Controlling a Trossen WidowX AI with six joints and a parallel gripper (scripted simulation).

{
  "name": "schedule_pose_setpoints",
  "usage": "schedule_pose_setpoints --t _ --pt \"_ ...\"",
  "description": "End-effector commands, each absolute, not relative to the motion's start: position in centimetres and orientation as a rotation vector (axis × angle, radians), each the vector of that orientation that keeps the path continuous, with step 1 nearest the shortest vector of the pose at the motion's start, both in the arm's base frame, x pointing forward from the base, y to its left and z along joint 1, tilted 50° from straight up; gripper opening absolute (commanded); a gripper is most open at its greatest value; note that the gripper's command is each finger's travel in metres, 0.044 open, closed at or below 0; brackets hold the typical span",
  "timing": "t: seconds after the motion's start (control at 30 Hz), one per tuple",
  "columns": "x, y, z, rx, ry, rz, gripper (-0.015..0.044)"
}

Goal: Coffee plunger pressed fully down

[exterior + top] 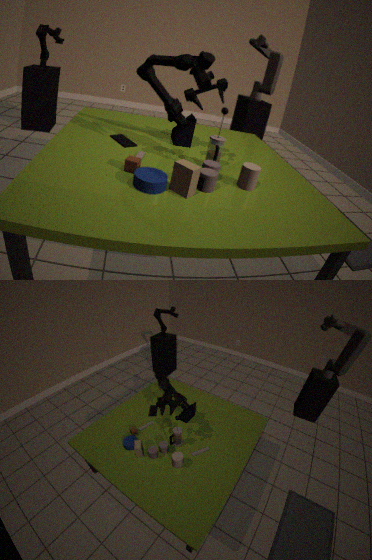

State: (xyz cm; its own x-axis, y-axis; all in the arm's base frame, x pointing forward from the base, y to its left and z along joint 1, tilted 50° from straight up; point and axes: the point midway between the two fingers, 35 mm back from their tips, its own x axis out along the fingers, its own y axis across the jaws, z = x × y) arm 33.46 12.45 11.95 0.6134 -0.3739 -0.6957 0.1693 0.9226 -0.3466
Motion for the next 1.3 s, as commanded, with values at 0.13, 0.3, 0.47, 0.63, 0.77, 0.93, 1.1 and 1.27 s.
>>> schedule_pose_setpoints --t 0.13,0.3,0.47,0.63,0.77,0.93,1.1,1.27 --pt "27.8 21.8 11.1 -0.85 0.697 -0.065 0.044" --pt "27.6 20.9 10.1 -0.862 0.694 -0.058 0.044" --pt "27.2 18.0 7.4 -0.864 0.698 -0.046 0.044" --pt "27.1 17.5 7.2 -0.864 0.698 -0.045 0.044" --pt "27.3 17.5 7.0 -0.864 0.699 -0.045 0.044" --pt "27.9 17.3 6.6 -0.863 0.7 -0.045 0.044" --pt "28.5 17.0 6.1 -0.862 0.7 -0.046 0.044" --pt "29.1 16.7 5.7 -0.863 0.699 -0.046 0.044"
